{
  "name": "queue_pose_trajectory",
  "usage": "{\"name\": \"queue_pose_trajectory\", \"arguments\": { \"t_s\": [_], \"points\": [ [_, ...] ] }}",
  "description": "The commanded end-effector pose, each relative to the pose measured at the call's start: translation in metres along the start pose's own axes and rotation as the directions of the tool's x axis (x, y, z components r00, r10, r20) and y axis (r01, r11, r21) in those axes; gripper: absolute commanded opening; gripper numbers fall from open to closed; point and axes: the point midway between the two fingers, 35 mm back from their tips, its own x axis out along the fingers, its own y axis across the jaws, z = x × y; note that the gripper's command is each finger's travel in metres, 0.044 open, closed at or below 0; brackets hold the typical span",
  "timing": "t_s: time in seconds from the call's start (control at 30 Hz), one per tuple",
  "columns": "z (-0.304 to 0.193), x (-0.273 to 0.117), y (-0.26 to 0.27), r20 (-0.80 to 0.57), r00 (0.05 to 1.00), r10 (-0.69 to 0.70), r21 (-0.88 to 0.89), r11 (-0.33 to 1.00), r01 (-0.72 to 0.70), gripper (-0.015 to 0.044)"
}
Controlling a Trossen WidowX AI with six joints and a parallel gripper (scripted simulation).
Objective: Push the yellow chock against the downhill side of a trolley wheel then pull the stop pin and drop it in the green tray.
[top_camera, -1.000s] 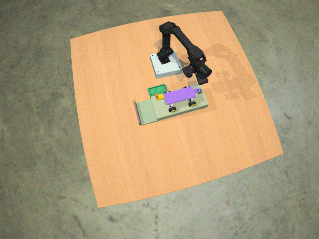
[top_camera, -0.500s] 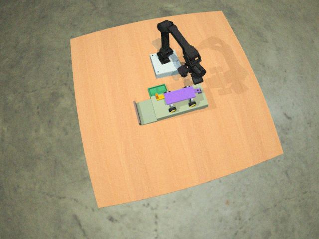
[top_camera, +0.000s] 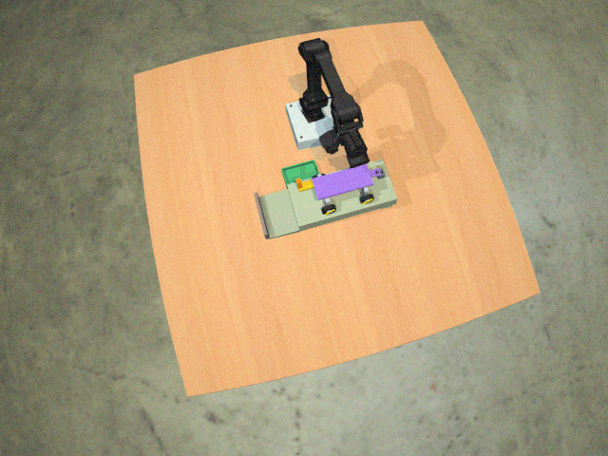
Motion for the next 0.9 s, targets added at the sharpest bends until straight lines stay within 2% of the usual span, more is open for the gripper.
{"name": "queue_pose_trajectory", "arguments": {
  "t_s": [0.0, 0.87],
  "points": [
    [0.013, 0.000, -0.001, 0.002, 1.000, -0.008, 0.000, 1.000, 0.008, 0.0000],
    [0.111, -0.015, -0.004, 0.010, 1.000, -0.008, 0.000, 1.000, 0.008, 0.0000]
  ]
}}
